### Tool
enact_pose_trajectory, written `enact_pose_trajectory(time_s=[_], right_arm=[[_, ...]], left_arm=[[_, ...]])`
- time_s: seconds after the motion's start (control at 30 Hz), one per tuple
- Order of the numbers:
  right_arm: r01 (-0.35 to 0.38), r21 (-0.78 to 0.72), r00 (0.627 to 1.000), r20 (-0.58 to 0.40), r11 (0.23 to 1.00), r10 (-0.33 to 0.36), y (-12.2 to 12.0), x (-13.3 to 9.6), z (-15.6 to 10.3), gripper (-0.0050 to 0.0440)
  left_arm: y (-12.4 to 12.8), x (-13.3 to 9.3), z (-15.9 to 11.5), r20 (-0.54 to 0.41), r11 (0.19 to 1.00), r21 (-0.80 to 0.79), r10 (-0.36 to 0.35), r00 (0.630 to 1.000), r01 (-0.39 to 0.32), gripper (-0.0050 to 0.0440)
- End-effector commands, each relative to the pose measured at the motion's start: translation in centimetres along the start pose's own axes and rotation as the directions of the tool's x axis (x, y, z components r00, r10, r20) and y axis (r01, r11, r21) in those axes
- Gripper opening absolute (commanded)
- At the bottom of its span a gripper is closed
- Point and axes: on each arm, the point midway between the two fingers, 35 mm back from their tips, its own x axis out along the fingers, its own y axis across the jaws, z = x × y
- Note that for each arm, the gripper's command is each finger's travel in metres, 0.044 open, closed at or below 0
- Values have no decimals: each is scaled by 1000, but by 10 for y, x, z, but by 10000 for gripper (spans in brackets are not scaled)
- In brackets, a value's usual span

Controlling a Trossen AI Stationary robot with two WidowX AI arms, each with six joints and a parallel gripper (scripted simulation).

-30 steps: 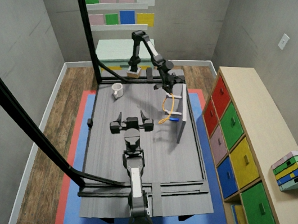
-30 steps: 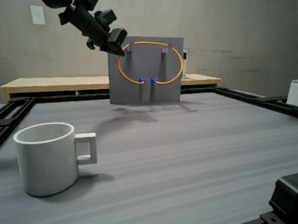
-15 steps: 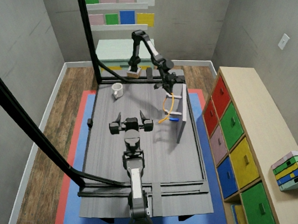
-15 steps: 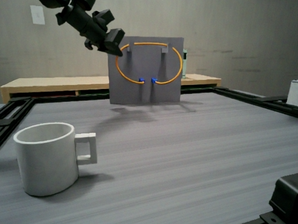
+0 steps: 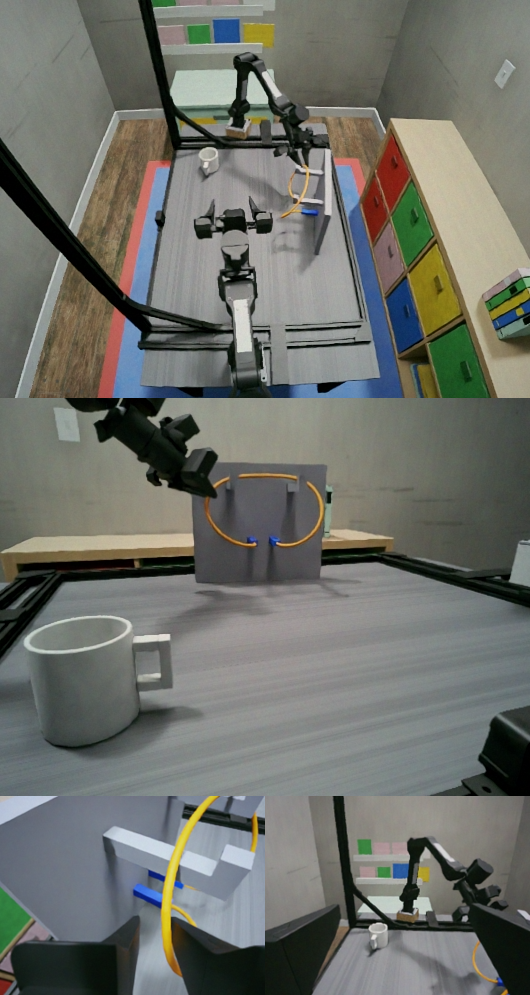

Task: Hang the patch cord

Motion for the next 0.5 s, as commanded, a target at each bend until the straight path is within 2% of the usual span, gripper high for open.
enact_pose_trajectory(time_s=[0.0, 0.1, 0.17, 0.4, 0.47], right_arm=[[-4, -2, 1000, 21, 1000, 4, 1, -2, 7, 440], [-4, -2, 1000, 21, 1000, 4, 1, -2, 7, 440], [-4, -2, 1000, 21, 1000, 4, 1, -2, 7, 440], [-4, -2, 1000, 21, 1000, 4, 1, -2, 7, 440], [-4, -2, 1000, 21, 1000, 4, 1, -2, 7, 440]], left_arm=[[0, -8, 12, 33, 1000, 8, 3, 999, -3, 193], [-1, -11, 10, 34, 1000, 9, 3, 999, -4, 265], [-1, -11, 10, 34, 1000, 9, 3, 999, -4, 265], [-26, -20, 3, 32, 1000, 4, 4, 999, -4, 433], [-36, -25, -1, 32, 1000, 3, 3, 999, -3, 440]])
